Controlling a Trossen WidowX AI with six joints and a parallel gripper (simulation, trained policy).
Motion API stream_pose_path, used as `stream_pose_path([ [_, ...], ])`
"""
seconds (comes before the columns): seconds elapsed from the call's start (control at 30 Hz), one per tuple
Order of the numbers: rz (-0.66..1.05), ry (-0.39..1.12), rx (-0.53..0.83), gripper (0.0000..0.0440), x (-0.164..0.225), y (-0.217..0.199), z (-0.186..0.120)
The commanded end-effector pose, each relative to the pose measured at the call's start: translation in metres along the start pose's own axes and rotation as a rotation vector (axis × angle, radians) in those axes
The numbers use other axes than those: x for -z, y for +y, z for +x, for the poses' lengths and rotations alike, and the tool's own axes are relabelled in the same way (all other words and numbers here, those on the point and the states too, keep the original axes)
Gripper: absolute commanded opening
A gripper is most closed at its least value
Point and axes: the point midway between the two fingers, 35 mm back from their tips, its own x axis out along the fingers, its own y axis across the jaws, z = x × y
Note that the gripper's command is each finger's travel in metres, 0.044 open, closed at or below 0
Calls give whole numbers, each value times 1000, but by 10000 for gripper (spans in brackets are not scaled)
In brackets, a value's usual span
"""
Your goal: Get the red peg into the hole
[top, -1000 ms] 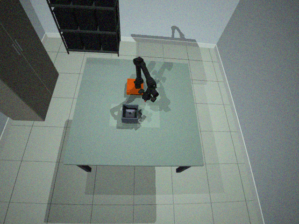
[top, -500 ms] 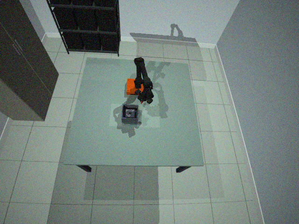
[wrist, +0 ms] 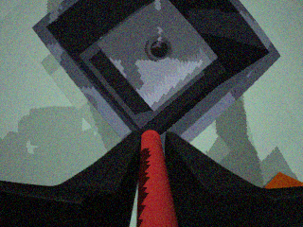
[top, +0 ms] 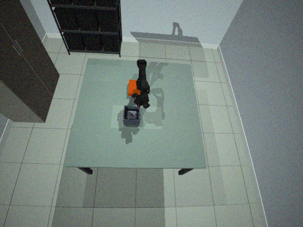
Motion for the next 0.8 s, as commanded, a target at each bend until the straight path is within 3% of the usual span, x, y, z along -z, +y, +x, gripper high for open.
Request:
stream_pose_path([
  [0.0, 16, -4, -3, 0, -9, 0, 5],
  [0.77, 127, 26, 3, 0, -61, -8, 62],
])
